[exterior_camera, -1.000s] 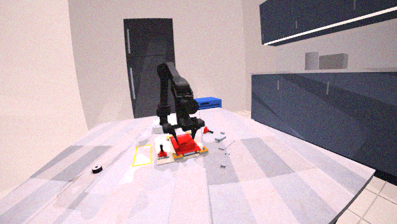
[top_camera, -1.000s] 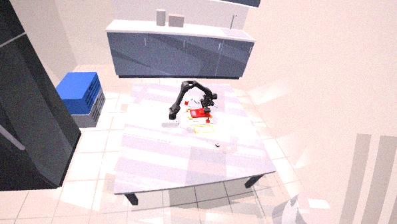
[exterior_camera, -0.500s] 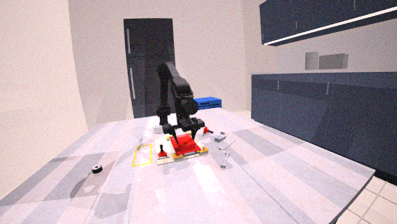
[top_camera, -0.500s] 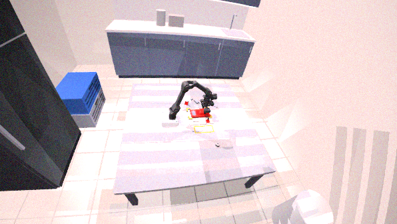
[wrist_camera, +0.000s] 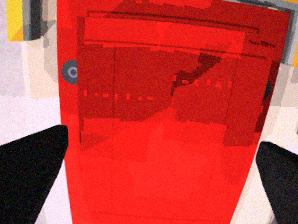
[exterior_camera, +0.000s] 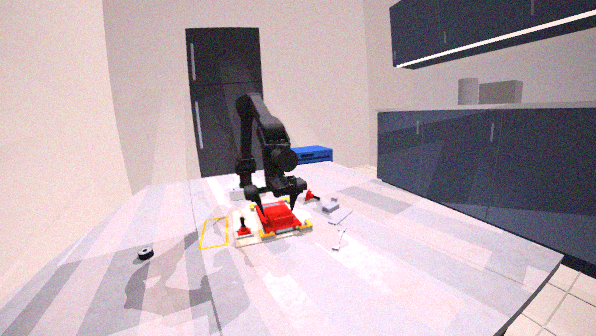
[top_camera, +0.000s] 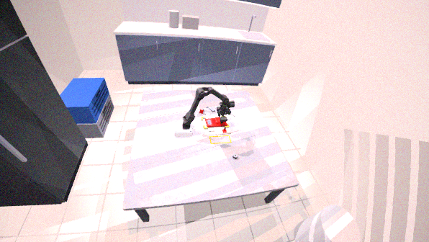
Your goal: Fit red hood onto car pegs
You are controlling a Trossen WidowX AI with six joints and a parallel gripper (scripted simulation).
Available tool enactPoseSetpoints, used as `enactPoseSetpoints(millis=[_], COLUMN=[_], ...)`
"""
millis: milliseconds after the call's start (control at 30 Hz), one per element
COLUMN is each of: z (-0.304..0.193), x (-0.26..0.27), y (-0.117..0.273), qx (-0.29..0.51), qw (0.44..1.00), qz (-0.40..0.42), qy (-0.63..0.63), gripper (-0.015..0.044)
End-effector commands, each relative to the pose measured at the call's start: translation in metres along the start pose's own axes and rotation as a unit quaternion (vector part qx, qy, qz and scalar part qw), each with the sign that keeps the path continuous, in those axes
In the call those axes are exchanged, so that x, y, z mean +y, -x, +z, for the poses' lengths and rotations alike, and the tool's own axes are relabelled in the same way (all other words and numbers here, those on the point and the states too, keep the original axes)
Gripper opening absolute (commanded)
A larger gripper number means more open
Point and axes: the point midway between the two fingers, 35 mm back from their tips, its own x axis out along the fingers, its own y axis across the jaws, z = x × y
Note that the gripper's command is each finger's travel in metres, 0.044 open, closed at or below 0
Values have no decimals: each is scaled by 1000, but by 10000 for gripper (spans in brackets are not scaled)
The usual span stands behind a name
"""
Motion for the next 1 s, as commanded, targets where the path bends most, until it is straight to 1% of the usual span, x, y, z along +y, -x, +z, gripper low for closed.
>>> enactPoseSetpoints(millis=[0, 133, 200, 967], z=[4, 3, 2, 2], x=[1, 1, 1, 1], y=[19, 61, 68, 68], qx=[-4, -3, -3, -3], qw=[1000, 1000, 1000, 1000], qz=[0, -2, -2, -2], qy=[0, 0, 0, 0], gripper=[440, 440, 440, 440])
